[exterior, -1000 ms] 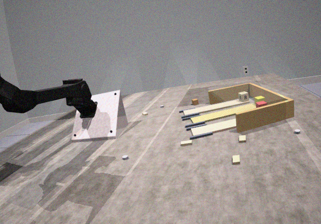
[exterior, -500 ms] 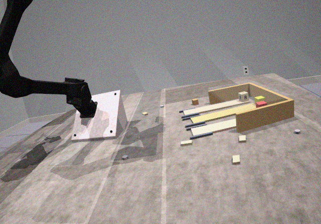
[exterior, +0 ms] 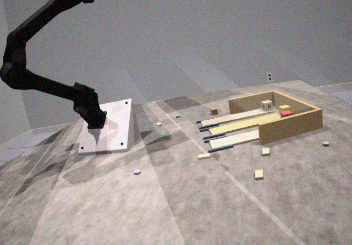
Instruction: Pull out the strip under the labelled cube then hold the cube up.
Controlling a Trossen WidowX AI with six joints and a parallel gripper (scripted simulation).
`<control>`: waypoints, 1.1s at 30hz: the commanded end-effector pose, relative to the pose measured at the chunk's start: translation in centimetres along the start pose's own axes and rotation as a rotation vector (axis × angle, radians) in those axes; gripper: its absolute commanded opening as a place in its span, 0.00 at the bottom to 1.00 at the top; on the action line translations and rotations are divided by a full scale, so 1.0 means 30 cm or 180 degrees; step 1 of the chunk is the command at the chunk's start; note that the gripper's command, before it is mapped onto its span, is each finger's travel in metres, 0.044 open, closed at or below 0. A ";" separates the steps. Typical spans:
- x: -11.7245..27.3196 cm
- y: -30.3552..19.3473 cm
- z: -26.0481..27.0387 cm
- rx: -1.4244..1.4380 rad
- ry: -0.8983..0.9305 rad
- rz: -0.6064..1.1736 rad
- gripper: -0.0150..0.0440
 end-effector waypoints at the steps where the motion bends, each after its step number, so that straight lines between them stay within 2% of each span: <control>1: -0.038 -0.100 -0.175 0.0181 -0.0693 0.0157 0.93; 6: -0.026 -0.235 -0.393 0.0461 -0.1585 0.0459 0.93; 11: 0.041 -0.375 -0.595 0.0718 -0.2504 0.0845 0.93; 17: 0.200 -0.551 -0.792 0.1057 -0.3617 0.1493 0.93; 22: 0.370 -0.679 -0.885 0.1340 -0.4437 0.2151 0.93; 32: 0.393 -0.694 -0.893 0.1377 -0.4535 0.2243 0.93; 33: 0.392 -0.695 -0.895 0.1369 -0.4531 0.2251 0.89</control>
Point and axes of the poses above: the point midway between the two fingers, 35 mm back from their tips, its own x axis back along the fingers, its own z axis across the jaws, y = z × x, the point moved 1 cm from there along x, back along the fingers, and after that the axes turned 10 degrees about x, right-handed, at the moved point
